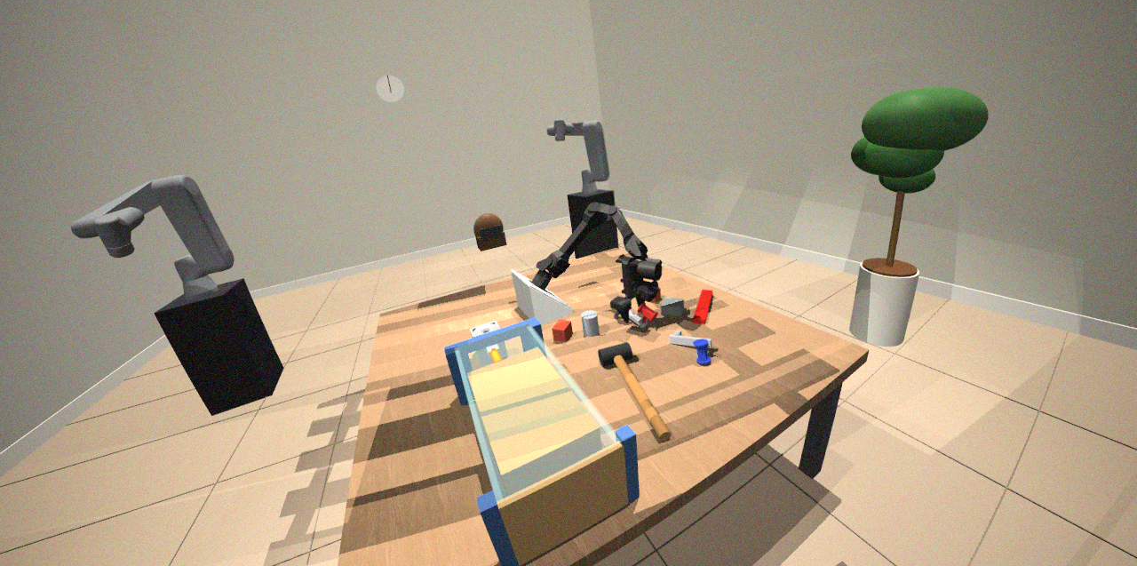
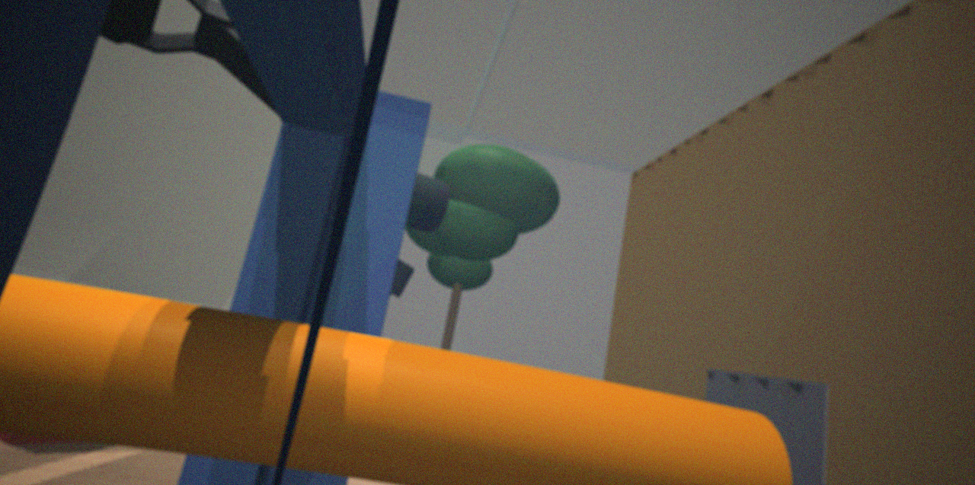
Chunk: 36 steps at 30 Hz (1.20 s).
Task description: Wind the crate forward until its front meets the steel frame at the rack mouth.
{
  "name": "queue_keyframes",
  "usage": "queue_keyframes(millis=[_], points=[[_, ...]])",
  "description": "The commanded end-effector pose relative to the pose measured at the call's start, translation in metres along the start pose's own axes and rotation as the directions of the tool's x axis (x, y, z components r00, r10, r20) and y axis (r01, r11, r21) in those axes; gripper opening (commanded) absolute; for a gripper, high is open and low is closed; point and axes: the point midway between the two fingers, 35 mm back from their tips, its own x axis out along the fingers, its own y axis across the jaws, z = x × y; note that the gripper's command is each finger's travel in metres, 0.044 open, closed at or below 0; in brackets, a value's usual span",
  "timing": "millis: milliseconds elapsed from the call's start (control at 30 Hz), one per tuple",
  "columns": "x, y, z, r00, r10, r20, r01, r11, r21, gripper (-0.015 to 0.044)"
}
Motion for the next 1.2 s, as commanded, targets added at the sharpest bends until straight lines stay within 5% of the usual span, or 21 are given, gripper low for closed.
queue_keyframes(millis=[0, 200, 633, 1167], points=[[0.0067, -0.0015, -0.0008, 1.0, -0.006, -0.004, 0.006, 1.0, 0.004, 0.044], [0.0137, -0.0015, -0.0008, 1.0, -0.005, -0.004, 0.005, 1.0, 0.004, 0.044], [0.0091, 0.0007, 0.0001, 1.0, 0.001, 0.0, -0.001, 1.0, -0.002, 0.0099], [0.0068, 0.0003, 0.0006, 1.0, 0.0, -0.001, 0.0, 1.0, -0.002, 0.0]])
